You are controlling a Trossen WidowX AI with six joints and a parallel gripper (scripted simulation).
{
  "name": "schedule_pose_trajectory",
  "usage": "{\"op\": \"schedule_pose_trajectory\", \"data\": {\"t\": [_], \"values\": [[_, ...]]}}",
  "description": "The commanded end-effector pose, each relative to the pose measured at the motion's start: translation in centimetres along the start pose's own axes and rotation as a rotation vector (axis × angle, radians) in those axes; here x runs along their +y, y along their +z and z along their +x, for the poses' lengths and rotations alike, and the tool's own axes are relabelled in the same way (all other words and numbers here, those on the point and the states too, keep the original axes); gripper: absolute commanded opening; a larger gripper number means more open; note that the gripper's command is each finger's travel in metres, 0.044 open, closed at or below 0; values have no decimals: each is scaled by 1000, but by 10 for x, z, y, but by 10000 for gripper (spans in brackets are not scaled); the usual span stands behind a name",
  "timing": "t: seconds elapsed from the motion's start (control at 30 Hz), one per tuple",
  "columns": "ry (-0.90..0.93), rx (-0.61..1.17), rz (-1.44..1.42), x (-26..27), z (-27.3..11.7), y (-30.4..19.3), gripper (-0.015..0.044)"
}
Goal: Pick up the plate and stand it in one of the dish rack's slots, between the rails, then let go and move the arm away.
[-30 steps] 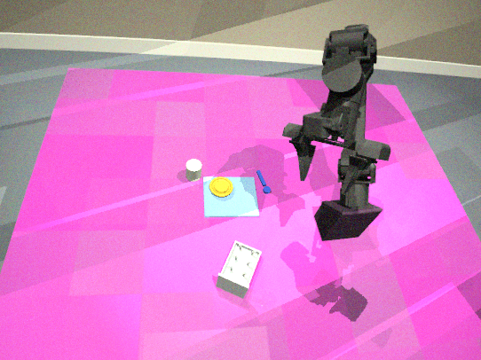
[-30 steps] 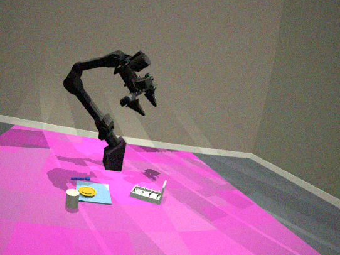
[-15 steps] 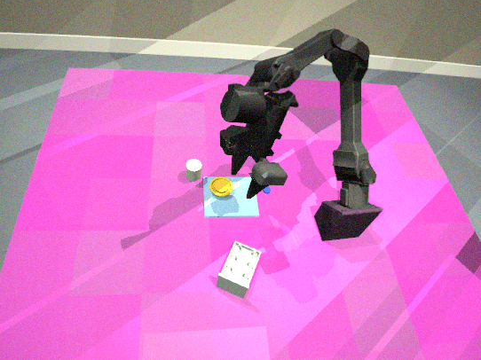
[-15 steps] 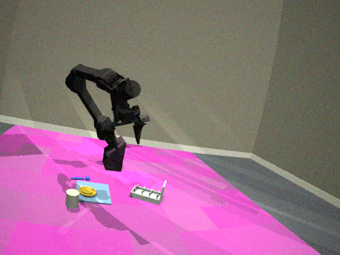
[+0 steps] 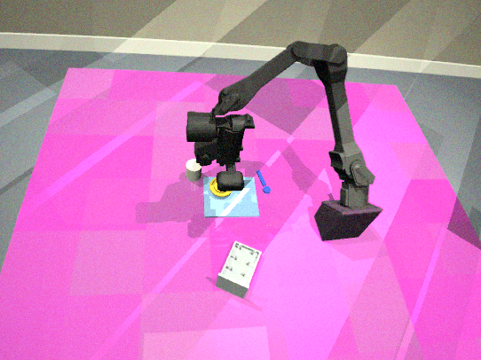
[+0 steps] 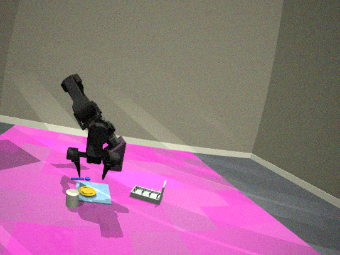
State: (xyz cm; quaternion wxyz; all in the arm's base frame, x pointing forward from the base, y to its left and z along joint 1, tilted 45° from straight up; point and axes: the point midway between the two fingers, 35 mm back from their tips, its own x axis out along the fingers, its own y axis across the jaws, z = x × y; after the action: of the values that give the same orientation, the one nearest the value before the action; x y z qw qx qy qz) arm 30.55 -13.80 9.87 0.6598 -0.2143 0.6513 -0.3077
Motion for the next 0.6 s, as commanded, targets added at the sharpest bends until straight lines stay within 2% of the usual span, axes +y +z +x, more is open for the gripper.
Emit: {"op": "schedule_pose_trajectory", "data": {"t": [0.0,0.57], "values": [[-23,16,1,-6,7,1,400],[-22,16,1,-7,33,1,400]]}}
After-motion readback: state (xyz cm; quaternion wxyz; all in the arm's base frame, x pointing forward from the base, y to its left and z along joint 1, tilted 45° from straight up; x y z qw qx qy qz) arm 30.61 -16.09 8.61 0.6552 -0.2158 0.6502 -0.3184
